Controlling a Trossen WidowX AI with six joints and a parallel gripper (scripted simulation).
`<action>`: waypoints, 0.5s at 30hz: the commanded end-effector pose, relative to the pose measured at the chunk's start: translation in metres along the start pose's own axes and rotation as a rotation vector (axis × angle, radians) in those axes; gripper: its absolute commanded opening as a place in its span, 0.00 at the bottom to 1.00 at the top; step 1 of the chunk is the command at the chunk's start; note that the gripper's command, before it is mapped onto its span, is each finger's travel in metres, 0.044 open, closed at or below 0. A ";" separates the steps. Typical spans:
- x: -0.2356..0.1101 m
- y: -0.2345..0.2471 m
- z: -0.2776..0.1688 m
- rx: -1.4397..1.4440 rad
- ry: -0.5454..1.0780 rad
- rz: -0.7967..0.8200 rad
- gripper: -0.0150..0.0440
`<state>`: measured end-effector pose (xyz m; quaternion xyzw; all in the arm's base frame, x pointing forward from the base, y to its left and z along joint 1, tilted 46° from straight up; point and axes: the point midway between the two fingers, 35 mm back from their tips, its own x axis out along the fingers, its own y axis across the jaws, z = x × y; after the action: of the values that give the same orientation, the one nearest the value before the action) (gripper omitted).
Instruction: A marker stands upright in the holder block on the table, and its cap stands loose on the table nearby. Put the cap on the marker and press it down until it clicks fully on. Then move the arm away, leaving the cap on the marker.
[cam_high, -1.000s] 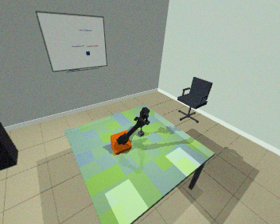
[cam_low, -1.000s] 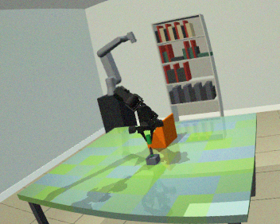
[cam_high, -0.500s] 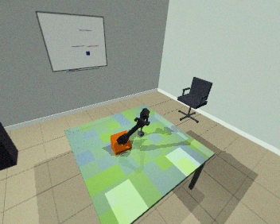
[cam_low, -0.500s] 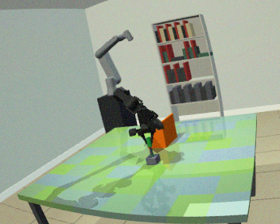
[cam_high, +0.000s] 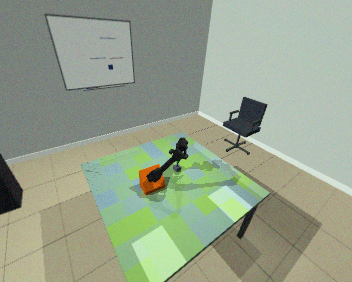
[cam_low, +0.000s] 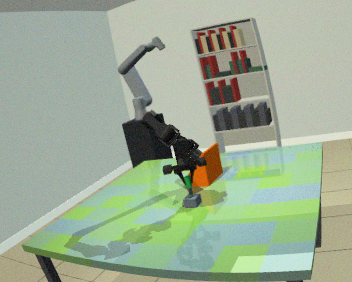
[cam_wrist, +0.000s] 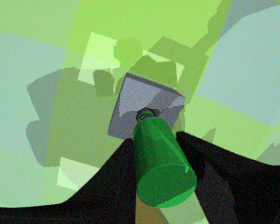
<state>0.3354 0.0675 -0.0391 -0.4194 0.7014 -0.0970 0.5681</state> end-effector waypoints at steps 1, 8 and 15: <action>0.017 -0.001 -0.004 -0.003 0.025 -0.004 0.25; 0.028 0.000 -0.005 -0.002 0.025 -0.005 0.25; 0.037 0.001 -0.005 -0.002 0.026 -0.005 0.25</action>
<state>0.3368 0.0644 -0.0465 -0.4263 0.6888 -0.0913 0.5793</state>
